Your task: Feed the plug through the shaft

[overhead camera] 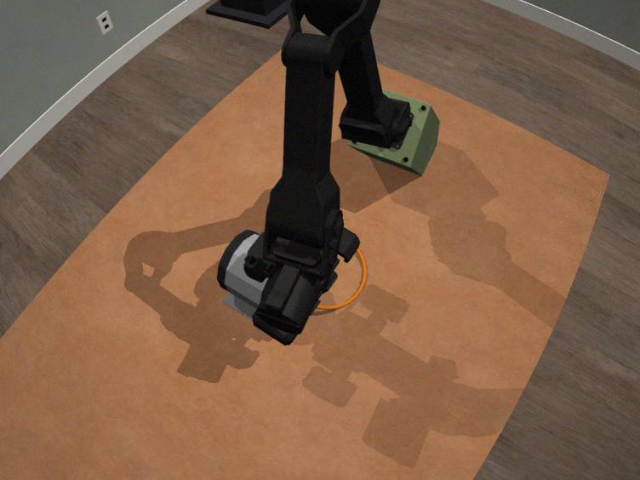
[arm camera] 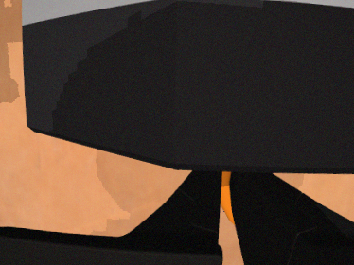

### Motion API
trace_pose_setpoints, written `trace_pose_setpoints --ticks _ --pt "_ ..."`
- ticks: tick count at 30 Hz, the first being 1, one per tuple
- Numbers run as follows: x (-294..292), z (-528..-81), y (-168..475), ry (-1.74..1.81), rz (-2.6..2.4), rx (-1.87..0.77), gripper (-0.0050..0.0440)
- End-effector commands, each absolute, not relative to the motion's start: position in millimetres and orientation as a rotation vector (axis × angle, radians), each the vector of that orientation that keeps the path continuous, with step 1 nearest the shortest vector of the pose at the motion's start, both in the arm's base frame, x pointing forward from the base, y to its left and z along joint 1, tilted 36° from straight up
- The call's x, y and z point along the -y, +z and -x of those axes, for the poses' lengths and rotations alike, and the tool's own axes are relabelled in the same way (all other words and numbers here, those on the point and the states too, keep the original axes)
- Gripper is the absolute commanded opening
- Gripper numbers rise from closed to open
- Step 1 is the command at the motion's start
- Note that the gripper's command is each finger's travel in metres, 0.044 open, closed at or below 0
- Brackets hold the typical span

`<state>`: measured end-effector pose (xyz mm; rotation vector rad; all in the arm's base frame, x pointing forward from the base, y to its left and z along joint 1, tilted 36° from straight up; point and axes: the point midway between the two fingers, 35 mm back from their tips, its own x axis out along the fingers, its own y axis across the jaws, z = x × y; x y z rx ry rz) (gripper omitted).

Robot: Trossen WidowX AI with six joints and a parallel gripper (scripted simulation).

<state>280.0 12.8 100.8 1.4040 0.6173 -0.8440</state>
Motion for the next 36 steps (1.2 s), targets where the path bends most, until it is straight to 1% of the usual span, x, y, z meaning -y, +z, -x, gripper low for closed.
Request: trace_pose_setpoints --ticks 1,2,4,6,8,9,12,16,23,28,36 --pt "-11 -280 103 -0.839 -1.407 -0.62 0.0" --pt "-11 -280 103 -0.839 -1.407 -0.62 0.0" --pt "-11 -280 102 -0.844 -1.404 -0.617 0.0048" --pt "-11 -280 102 -0.844 -1.404 -0.617 0.0048" --pt "-11 -280 102 -0.844 -1.404 -0.617 0.0096" --pt "-11 -280 102 -0.844 -1.404 -0.617 0.01" --pt "-13 -279 103 -0.844 -1.405 -0.617 0.01" --pt "-27 -265 125 -0.839 -1.407 -0.62 0.01" --pt "-27 -265 125 -0.839 -1.407 -0.62 0.01" --pt "-25 -276 102 -0.839 -1.407 -0.62 0.01" --pt "-24 -277 100 -0.839 -1.407 -0.62 0.01"
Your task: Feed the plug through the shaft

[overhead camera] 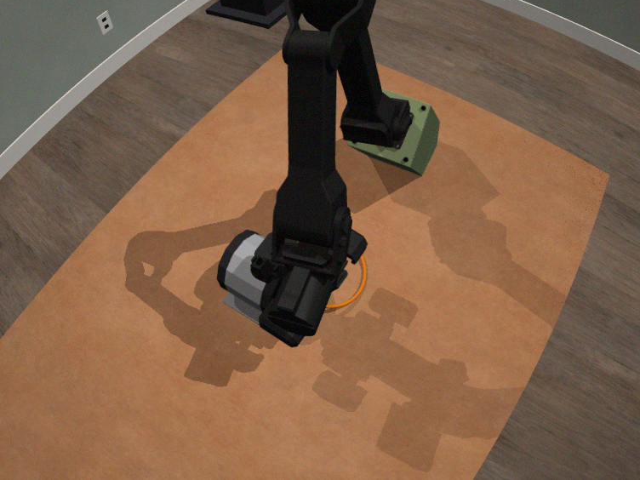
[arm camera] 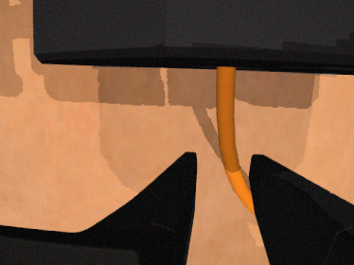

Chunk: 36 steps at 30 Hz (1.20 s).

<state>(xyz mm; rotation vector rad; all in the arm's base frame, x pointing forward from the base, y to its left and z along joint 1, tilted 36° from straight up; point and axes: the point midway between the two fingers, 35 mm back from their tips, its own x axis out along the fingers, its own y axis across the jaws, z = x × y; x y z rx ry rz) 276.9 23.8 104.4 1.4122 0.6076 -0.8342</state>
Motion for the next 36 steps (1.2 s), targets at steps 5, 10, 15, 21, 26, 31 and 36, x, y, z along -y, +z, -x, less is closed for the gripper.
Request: trace_pose_setpoints --ticks 5,10,15,21,26,31,36 --pt "-24.1 -276.7 99.9 -0.839 -1.407 -0.62 0.01" --pt "-20.9 -279.7 96.9 -0.839 -1.407 -0.62 0.01" --pt "-20.7 -279.8 96.7 -0.839 -1.407 -0.62 0.01" --pt "-20.2 -279.9 99.4 -0.837 -1.41 -0.609 0.0087" --pt "-20.2 -279.9 99.4 -0.837 -1.41 -0.609 0.0053" --pt "-20.2 -279.9 99.4 -0.837 -1.41 -0.609 0.002" --pt "-20.2 -279.9 99.4 -0.837 -1.41 -0.609 0.0"
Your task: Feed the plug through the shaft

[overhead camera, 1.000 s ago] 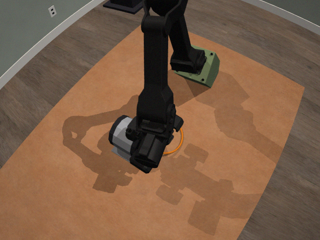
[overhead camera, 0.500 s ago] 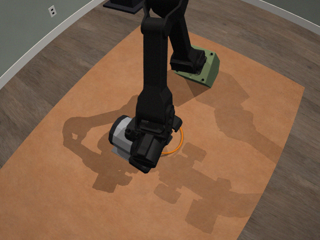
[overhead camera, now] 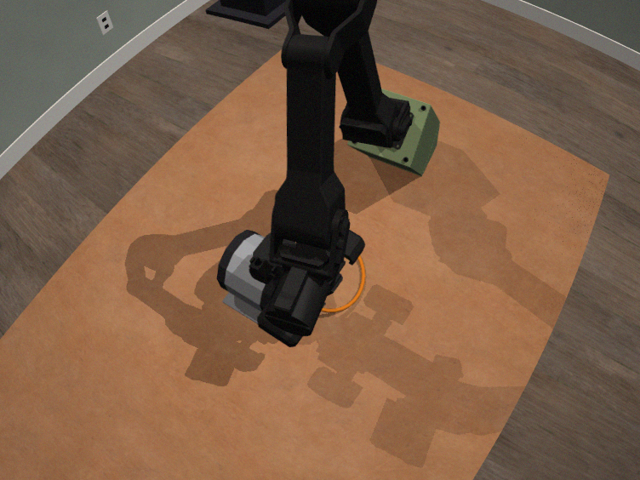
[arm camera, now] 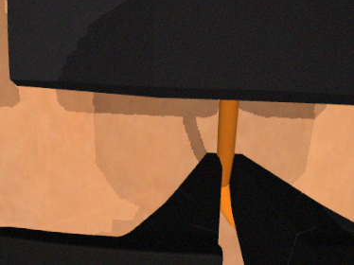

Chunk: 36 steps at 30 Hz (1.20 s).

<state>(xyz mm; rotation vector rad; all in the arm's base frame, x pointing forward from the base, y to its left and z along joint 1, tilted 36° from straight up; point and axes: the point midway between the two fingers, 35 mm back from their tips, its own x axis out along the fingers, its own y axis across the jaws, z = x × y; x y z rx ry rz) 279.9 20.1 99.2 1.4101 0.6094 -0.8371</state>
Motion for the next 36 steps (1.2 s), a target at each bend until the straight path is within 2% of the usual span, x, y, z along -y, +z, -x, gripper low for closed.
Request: trace_pose_setpoints --ticks 1,14,17,19,20,21,27,36 --pt "-20 -280 99 -0.837 -1.41 -0.609 0.0" --pt "-11 -279 103 -0.839 -1.407 -0.62 0.0" --pt "-12 -279 102 -0.844 -1.405 -0.617 0.0072" --pt "-12 -279 102 -0.844 -1.405 -0.617 0.0072" --pt "-12 -279 102 -0.844 -1.405 -0.617 0.0096" --pt "-12 -279 102 -0.844 -1.405 -0.617 0.01" --pt "-27 -265 125 -0.839 -1.407 -0.62 0.01" --pt "-27 -265 125 -0.839 -1.407 -0.62 0.01"
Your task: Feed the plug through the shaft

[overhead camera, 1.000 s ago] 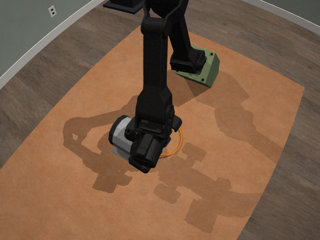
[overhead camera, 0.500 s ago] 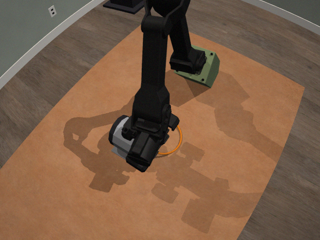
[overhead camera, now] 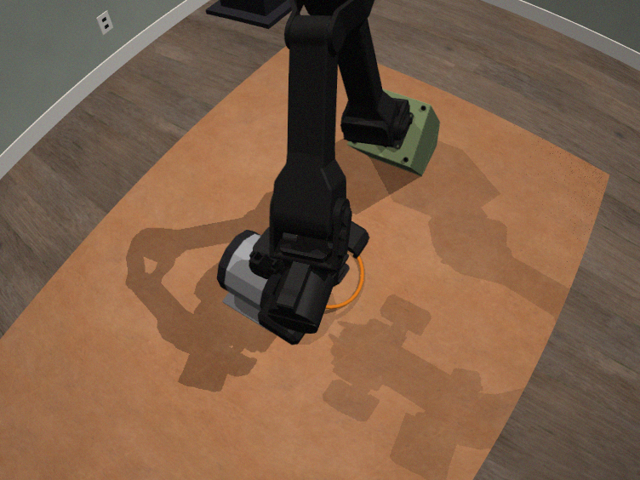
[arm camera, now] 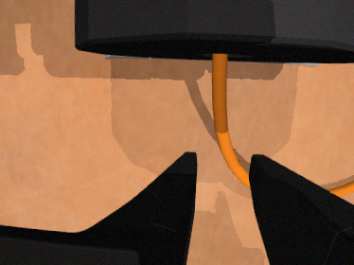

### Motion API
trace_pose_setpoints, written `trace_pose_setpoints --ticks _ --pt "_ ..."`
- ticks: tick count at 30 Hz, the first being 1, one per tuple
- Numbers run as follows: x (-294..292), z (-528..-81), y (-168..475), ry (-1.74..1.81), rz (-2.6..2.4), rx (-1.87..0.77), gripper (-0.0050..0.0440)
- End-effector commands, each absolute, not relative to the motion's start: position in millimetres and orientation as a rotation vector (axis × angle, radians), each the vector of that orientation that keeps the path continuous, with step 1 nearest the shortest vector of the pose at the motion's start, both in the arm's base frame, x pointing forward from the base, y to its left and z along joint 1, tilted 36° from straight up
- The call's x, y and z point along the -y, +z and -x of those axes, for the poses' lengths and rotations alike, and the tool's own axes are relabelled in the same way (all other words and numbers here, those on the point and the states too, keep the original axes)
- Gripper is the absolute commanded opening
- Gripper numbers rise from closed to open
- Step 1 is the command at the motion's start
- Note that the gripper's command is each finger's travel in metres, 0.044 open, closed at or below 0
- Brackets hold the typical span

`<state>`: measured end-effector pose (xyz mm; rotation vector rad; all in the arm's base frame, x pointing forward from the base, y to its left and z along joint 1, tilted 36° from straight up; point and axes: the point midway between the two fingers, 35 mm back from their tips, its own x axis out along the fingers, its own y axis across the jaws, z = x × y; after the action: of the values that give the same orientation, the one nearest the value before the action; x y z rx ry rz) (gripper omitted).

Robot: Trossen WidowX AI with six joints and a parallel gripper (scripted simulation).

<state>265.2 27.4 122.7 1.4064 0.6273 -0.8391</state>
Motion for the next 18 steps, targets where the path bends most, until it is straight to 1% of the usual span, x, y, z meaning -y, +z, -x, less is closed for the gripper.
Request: trace_pose_setpoints --ticks 1,6,18 --pt "-27 -265 123 -0.839 -1.406 -0.627 0.01" --pt "-24 -277 101 -0.839 -1.407 -0.62 0.01" --pt "-24 -277 101 -0.839 -1.407 -0.62 0.01"
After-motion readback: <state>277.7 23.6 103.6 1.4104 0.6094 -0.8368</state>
